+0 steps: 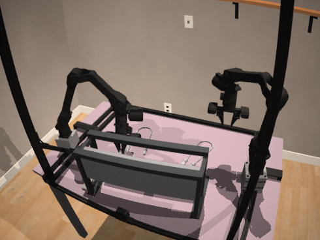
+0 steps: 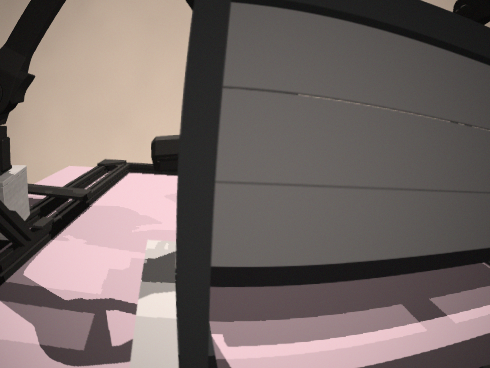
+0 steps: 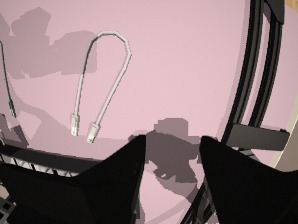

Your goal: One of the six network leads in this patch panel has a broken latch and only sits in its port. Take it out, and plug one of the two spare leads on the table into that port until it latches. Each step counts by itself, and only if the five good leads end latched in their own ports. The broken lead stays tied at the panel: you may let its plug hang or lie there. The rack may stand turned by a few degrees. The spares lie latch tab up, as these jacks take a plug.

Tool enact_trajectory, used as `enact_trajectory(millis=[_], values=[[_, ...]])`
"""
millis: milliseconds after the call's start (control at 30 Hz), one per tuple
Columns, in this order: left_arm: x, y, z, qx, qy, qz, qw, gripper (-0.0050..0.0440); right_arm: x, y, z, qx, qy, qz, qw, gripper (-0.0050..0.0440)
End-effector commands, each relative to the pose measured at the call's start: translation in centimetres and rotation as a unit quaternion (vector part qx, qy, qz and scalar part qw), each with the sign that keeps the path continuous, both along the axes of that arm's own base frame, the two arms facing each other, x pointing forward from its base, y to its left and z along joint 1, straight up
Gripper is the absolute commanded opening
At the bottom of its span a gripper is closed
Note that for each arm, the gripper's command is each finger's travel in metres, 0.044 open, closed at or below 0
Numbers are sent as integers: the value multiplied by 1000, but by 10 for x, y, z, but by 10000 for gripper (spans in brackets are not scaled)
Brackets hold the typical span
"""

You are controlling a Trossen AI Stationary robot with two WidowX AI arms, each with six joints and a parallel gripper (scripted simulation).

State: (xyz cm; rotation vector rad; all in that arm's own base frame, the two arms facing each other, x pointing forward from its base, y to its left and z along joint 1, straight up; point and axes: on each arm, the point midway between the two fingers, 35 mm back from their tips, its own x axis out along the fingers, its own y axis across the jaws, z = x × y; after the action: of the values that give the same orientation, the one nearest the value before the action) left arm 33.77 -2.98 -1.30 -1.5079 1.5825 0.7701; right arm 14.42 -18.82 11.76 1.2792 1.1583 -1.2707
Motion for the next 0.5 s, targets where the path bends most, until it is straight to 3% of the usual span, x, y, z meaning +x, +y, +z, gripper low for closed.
enact_trajectory(millis=[0, 333, 367, 467], values=[[-9, 3, -22, 18, 21, -3, 1000, 55, 0, 0, 0, 0, 0, 0, 1000, 176], [-9, 3, -22, 18, 21, -3, 1000, 55, 0, 0, 0, 0, 0, 0, 1000, 176], [-8, 3, -24, -1, -5, 0, 1000, 55, 0, 0, 0, 0, 0, 0, 1000, 176], [-8, 3, -24, -1, -5, 0, 1000, 55, 0, 0, 0, 0, 0, 0, 1000, 176]])
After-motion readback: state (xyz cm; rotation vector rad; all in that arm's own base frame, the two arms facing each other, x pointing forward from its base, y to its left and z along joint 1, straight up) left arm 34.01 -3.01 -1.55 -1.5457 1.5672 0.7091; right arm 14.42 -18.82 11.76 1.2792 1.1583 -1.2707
